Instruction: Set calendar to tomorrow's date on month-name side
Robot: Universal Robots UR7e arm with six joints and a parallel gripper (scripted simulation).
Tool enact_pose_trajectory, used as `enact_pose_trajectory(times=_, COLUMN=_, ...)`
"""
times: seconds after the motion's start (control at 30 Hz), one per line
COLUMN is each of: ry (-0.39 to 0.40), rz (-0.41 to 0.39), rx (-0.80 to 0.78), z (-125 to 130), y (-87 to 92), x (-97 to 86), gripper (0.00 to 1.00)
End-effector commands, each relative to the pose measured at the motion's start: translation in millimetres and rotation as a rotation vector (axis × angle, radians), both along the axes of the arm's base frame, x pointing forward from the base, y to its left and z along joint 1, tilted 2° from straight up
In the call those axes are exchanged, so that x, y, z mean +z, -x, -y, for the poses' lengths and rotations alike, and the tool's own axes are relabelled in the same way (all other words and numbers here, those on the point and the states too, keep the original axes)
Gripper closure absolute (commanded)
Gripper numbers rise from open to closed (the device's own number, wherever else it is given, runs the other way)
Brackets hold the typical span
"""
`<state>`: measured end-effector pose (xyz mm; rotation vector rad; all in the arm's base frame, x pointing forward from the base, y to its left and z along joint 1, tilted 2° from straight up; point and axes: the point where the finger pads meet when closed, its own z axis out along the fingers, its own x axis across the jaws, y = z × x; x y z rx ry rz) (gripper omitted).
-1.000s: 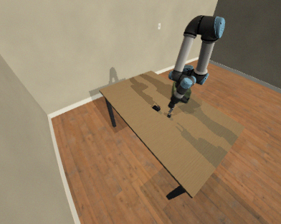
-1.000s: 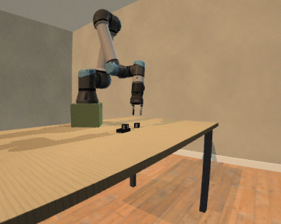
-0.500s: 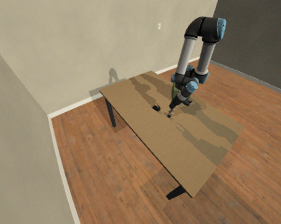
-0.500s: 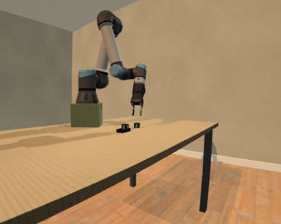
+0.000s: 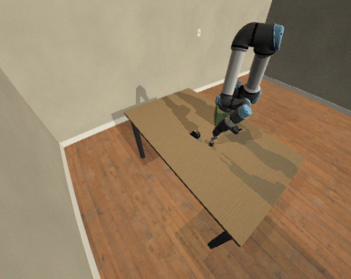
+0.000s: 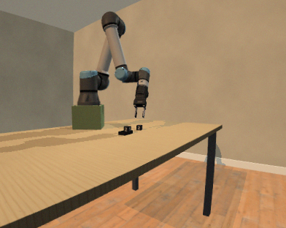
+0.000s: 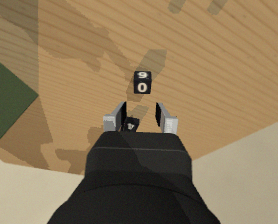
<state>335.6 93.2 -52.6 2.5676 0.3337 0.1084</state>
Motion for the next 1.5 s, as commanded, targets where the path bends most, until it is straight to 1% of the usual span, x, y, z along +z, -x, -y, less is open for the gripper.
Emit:
enact_pose_trajectory(times=0.0, ry=0.046, rz=0.006, rx=-0.006, z=0.4, y=0.7, x=-1.0, gripper=0.13)
enact_pose_trajectory(times=0.27, ry=0.204, rz=0.048, rx=-0.008, z=-0.8, y=1.1, x=-2.2, gripper=0.13)
enact_pose_trajectory(times=0.33, ry=0.204, rz=0.048, rx=-0.008, z=-0.8, y=1.1, x=-2.2, gripper=0.13)
enact_pose_trajectory(times=0.47, ry=0.246, rz=0.067, rx=-0.003, z=-2.1, y=0.2, x=-1.5, gripper=0.13)
enact_pose_trajectory(times=1.1, ry=0.251, rz=0.069, rx=-0.003, z=-2.3, y=0.1, x=-1.7, gripper=0.13)
enact_pose_trajectory(times=1.47, ry=0.251, rz=0.069, rx=-0.003, z=-2.2, y=0.0, x=-6.2, gripper=0.13)
